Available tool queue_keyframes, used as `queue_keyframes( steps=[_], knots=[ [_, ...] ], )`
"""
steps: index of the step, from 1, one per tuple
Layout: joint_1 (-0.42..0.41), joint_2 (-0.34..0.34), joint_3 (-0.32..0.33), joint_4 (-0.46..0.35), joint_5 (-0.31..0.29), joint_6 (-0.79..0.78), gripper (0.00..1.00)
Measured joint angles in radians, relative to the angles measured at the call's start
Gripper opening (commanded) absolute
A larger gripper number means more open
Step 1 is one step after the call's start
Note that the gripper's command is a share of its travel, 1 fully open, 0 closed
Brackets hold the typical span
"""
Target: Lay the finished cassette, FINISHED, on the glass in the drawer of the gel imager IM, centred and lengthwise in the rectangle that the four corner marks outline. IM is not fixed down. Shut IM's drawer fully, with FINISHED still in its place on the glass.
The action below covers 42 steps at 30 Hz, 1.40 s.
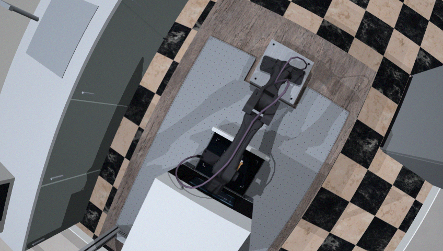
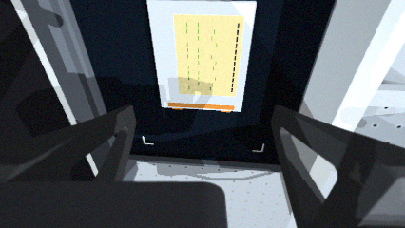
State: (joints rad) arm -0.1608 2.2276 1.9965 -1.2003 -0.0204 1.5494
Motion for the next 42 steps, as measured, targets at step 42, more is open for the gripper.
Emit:
queue_keyframes(
  steps=[42],
  knots=[
    [0.0,-0.016,-0.029,0.003,0.0,0.0,1.0]
  ],
)
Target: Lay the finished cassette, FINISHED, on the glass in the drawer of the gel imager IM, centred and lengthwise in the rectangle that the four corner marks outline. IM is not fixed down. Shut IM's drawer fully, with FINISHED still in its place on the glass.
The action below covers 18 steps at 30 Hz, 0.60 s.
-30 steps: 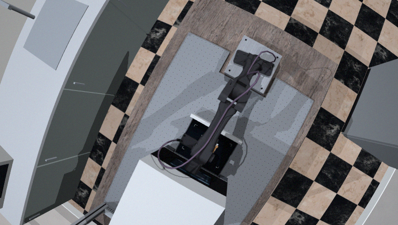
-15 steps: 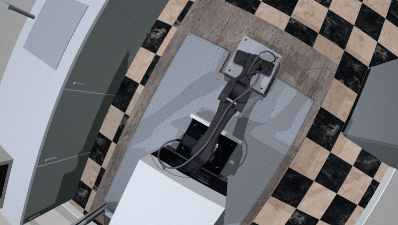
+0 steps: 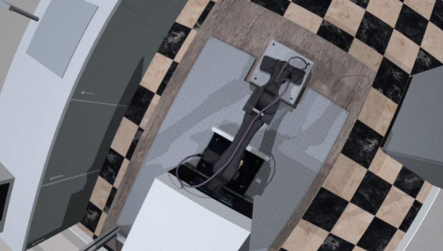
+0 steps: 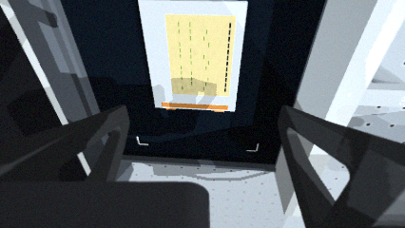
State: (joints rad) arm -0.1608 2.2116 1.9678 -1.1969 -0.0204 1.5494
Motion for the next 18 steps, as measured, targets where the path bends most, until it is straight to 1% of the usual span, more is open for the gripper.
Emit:
queue_keyframes(
  steps=[18],
  knots=[
    [0.0,-0.088,-0.094,0.008,0.0,0.0,1.0]
  ],
)
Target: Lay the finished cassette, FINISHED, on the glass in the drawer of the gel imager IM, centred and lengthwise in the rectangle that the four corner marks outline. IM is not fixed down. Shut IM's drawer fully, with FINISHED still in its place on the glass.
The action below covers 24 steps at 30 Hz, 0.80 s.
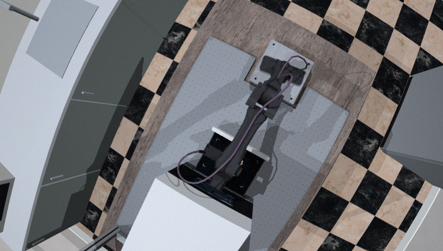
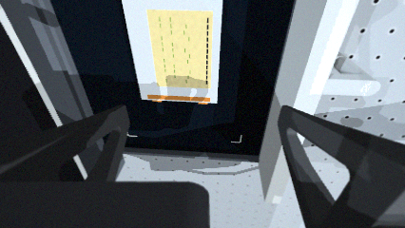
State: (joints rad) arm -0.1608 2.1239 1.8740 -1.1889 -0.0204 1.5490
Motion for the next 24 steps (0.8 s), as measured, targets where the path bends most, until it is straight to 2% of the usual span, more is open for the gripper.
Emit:
queue_keyframes(
  steps=[24],
  knots=[
    [0.0,-0.102,-0.108,0.004,0.0,-0.002,1.0]
  ],
)
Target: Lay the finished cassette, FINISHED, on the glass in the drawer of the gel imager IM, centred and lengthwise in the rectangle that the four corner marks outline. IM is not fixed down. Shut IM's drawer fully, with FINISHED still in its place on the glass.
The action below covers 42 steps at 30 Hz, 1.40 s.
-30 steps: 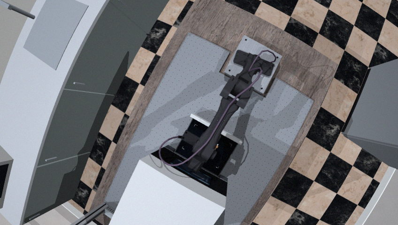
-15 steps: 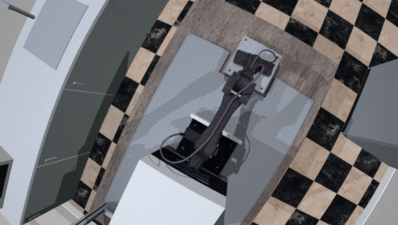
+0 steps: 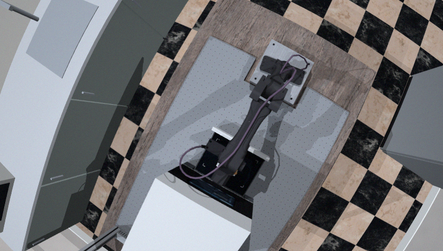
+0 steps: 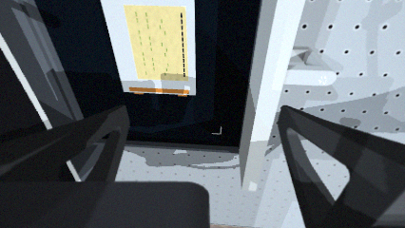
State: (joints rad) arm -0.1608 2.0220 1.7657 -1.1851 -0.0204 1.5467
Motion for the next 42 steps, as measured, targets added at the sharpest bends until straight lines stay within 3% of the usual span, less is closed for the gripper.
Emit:
queue_keyframes(
  steps=[42],
  knots=[
    [-0.005,-0.181,-0.152,-0.019,0.0,-0.005,1.0]
  ],
)
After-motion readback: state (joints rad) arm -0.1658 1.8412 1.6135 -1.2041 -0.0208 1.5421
